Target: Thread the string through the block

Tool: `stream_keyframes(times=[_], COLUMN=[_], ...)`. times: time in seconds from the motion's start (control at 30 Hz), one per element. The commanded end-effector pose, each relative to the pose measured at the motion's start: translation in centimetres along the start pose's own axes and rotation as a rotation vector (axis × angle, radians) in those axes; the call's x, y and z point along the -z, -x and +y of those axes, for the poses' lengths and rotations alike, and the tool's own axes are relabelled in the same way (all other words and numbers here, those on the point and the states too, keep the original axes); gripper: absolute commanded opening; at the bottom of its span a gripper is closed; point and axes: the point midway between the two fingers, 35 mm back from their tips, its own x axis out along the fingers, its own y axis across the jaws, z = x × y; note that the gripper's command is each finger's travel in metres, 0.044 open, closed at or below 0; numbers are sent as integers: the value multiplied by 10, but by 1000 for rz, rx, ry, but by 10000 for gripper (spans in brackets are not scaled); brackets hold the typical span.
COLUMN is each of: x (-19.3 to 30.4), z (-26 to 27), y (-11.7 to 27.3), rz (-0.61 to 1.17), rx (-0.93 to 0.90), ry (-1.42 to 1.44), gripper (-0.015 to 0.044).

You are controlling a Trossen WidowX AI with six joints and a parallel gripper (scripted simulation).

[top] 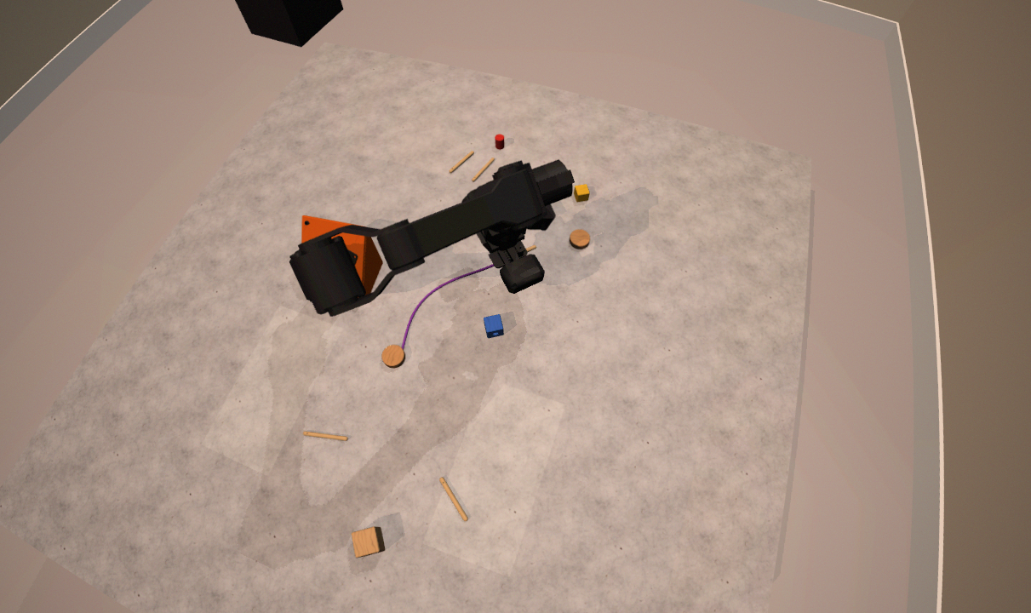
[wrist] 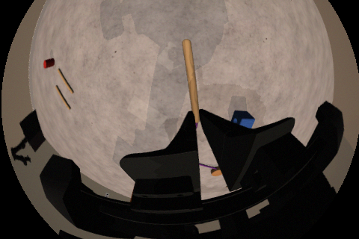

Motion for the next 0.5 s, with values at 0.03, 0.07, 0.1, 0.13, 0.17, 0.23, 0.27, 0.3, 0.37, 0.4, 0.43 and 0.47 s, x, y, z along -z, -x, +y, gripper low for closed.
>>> stream_keyframes(times=[0.03, 0.07, 0.1, 0.13, 0.17, 0.23, 0.27, 0.3, 0.37, 0.4, 0.43, 0.47], x=[6, 7, 8, 9, 10, 12, 13, 14, 16, 17, 18, 19], z=[-4, -5, -6, -7, -8, -10, -11, -12, -13, -14, -15, -16], y=[1, 1, 1, 2, 2, 2, 2, 2, 2, 2, 3, 3], rz=[0, -1, -1, -1, -2, -2, -3, -3, -4, -5, -5, -6], rx=[-14, -16, -18, -21, -23, -27, -29, -32, -36, -38, -40, -42], ry=[56, 67, 77, 88, 99, 120, 130, 141, 162, 173, 184, 194], gripper=[0, 0, 0, 0, 0, 0, 0, 0, 0, 0, 0, 0])
